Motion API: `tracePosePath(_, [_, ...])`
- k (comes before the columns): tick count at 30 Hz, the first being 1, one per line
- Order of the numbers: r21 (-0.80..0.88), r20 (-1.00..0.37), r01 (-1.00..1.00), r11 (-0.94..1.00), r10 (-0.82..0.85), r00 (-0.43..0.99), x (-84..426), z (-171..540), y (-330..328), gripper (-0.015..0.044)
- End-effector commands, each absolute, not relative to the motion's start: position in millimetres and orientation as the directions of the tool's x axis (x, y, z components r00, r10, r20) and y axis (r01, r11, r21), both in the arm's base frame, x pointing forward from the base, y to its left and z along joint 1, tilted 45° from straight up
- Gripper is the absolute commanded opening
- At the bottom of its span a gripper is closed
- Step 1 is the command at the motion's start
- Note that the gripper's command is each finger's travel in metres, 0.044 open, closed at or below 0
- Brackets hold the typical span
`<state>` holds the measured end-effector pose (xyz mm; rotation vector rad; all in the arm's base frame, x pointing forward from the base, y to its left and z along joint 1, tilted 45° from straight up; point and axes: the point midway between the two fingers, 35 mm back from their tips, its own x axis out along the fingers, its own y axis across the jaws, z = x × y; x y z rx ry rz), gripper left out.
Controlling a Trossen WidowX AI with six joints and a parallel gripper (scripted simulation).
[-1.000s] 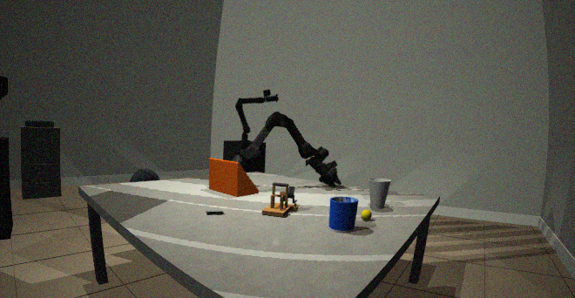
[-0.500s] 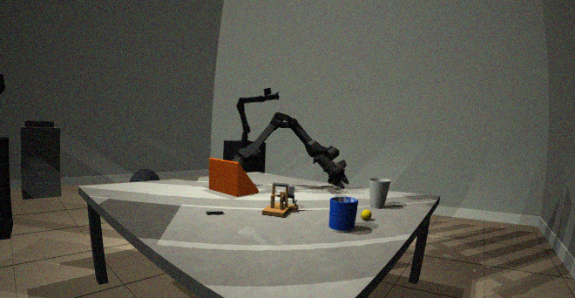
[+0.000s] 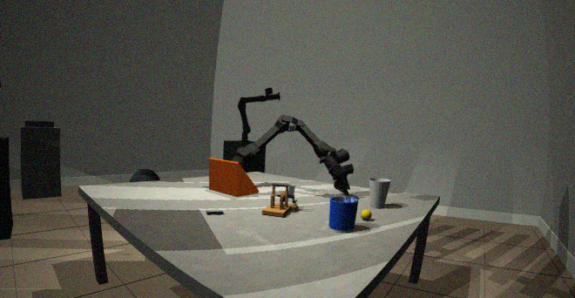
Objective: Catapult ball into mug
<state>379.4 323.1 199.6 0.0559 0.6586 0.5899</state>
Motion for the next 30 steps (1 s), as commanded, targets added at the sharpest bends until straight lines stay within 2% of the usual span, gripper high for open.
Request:
tracePosePath(1, [0.257,-0.612,-0.438,0.862,0.496,0.617,398.4,181.1,302.4,0.044])
tracePosePath(16, [0.331,-0.816,-0.156,0.931,0.366,0.448,442.9,99.2,206.3,0.044])
tracePosePath(30, [0.376,-0.913,0.152,0.914,0.338,0.229,443.0,40.1,111.0,0.044])
